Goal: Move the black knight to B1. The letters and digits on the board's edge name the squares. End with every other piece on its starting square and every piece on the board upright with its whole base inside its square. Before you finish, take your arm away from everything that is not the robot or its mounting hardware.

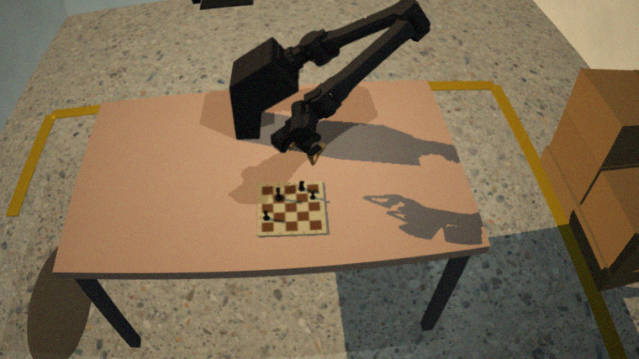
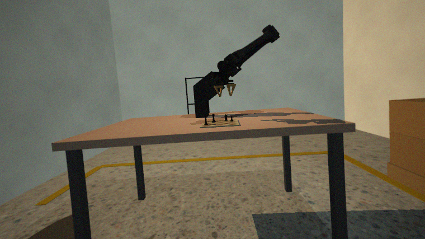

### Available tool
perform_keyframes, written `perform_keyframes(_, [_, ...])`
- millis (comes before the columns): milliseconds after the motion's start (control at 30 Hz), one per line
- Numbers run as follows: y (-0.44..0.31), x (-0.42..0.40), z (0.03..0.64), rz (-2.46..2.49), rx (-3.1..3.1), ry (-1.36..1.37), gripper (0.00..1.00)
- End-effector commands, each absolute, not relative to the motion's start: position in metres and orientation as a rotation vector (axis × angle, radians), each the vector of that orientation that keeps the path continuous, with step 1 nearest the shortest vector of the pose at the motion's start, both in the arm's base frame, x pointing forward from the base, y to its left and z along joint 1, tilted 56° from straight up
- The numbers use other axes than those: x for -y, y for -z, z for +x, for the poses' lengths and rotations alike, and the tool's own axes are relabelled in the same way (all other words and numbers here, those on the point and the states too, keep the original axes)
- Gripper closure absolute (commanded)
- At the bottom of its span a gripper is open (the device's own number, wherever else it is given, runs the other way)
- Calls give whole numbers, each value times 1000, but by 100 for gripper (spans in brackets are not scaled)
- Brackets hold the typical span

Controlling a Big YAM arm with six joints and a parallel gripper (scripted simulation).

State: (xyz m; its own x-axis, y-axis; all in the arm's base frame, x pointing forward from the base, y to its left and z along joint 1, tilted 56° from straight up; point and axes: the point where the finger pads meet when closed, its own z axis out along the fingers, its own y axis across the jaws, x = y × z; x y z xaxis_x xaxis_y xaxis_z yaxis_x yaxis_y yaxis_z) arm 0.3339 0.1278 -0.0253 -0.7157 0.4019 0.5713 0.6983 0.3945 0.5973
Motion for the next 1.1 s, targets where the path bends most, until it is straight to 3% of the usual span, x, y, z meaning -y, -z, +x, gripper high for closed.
perform_keyframes(0, [14,-109,348,-930,2356,1258,0])
perform_keyframes(1067, [4,-94,346,-924,2347,1247,0])
